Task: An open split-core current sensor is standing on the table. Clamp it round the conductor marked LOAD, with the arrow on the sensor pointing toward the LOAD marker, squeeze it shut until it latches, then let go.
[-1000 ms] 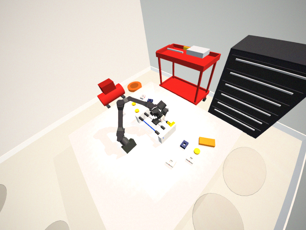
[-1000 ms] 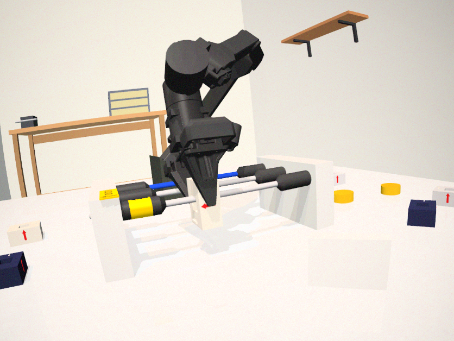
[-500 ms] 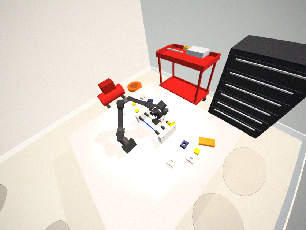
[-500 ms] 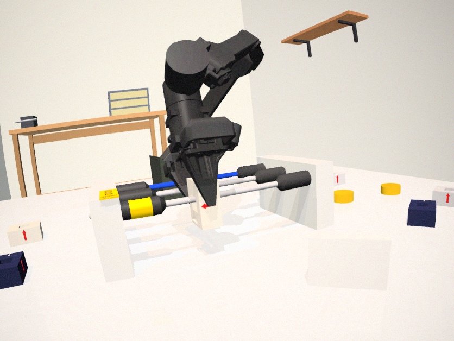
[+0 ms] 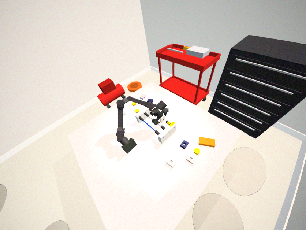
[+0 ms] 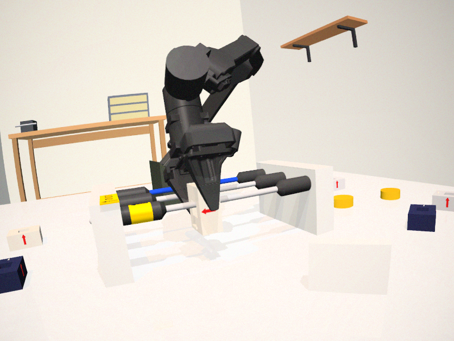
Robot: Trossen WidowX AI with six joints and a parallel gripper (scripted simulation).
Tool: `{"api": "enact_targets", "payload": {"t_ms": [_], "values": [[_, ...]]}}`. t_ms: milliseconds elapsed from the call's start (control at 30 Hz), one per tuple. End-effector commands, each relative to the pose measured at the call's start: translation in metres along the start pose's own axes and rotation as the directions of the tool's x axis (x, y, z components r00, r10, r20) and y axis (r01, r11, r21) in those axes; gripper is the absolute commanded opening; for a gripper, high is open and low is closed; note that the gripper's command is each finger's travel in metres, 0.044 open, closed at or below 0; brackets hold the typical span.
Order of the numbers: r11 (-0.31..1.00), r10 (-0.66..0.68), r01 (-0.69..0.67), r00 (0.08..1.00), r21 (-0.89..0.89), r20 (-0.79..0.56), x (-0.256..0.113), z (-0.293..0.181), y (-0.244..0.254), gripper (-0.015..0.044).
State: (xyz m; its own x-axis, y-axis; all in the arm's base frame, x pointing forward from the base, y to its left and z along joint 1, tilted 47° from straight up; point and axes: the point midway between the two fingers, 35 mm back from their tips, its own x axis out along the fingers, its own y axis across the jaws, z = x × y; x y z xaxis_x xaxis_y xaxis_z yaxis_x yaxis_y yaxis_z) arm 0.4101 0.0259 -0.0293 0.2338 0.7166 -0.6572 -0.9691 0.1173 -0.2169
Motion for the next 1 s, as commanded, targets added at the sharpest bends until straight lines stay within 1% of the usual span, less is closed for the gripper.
{"api": "enact_targets", "payload": {"t_ms": [0,67,100,233,300,967], "values": [[1.000,0.001,-0.001,1.000,0.000,0.000,0.000,0.000,0.000,0.0440],[1.000,0.010,-0.010,1.000,0.000,-0.004,-0.008,-0.001,-0.002,0.0440],[1.000,0.021,-0.021,1.000,-0.001,-0.007,-0.018,-0.002,-0.005,0.0440],[0.997,0.077,-0.077,0.997,-0.002,-0.006,-0.075,0.001,-0.012,0.0440],[0.995,0.095,-0.095,0.995,-0.003,0.001,-0.094,0.004,-0.013,0.0440],[0.995,0.097,-0.097,0.995,-0.003,0.002,-0.097,0.004,-0.013,0.0440]]}}
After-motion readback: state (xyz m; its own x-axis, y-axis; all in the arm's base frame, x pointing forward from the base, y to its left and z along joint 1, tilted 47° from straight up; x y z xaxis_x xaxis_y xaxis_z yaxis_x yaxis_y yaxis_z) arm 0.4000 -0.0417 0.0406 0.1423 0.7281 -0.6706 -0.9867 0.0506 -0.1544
